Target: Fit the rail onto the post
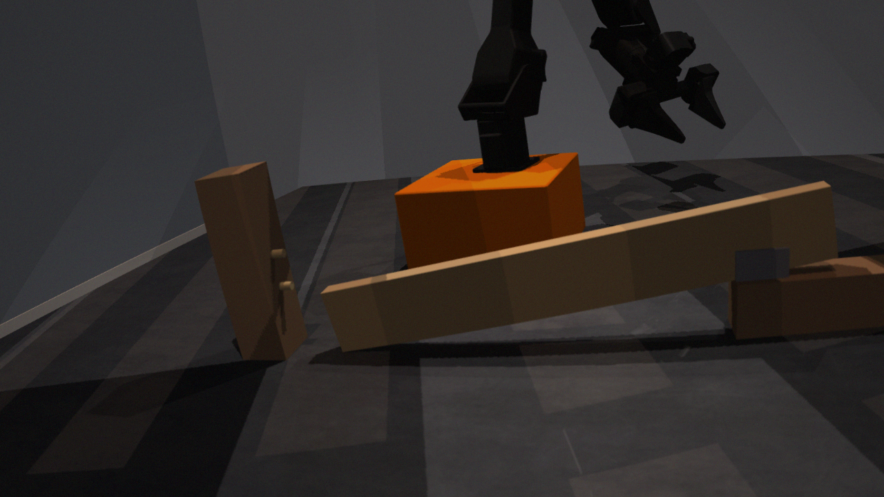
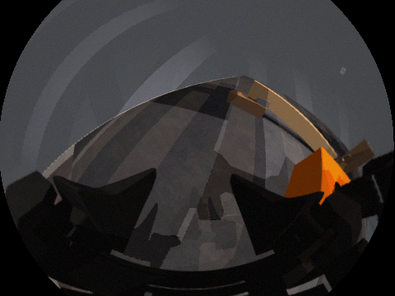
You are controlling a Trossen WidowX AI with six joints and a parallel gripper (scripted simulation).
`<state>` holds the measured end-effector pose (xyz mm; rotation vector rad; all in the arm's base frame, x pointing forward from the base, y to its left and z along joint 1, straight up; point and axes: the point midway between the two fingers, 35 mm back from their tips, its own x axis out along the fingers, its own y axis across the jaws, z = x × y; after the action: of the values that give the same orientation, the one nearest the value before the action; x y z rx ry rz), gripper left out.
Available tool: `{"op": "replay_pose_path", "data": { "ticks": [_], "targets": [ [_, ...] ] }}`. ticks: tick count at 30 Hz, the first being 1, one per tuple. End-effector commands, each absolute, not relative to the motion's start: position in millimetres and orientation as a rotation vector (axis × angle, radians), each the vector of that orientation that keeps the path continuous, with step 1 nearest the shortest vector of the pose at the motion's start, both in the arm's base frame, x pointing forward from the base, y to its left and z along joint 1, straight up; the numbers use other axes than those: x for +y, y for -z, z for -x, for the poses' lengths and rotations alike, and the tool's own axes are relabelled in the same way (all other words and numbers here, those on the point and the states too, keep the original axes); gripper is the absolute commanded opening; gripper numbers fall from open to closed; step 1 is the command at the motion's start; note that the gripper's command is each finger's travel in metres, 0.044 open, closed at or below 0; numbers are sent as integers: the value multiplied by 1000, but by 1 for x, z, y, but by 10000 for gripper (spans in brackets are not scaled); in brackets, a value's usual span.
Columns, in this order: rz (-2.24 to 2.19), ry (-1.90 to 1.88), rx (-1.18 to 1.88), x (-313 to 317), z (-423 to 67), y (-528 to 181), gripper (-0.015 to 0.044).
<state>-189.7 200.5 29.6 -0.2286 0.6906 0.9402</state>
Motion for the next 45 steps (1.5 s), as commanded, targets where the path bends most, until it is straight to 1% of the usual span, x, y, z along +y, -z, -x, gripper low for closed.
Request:
{"op": "replay_pose_path", "data": {
  "ticks": [1, 2, 11, 20, 33, 45],
  "targets": [
    [236, -936, 689, 202, 188, -29, 426],
    [260, -923, 685, 206, 184, -29, 440],
    [659, -734, 700, 257, 98, -24, 440],
    [984, -653, 829, 275, 5, -22, 440],
    [1208, -694, 1037, 252, -103, -23, 440],
    [1334, -887, 1182, 196, -190, -24, 440]
  ]
}}
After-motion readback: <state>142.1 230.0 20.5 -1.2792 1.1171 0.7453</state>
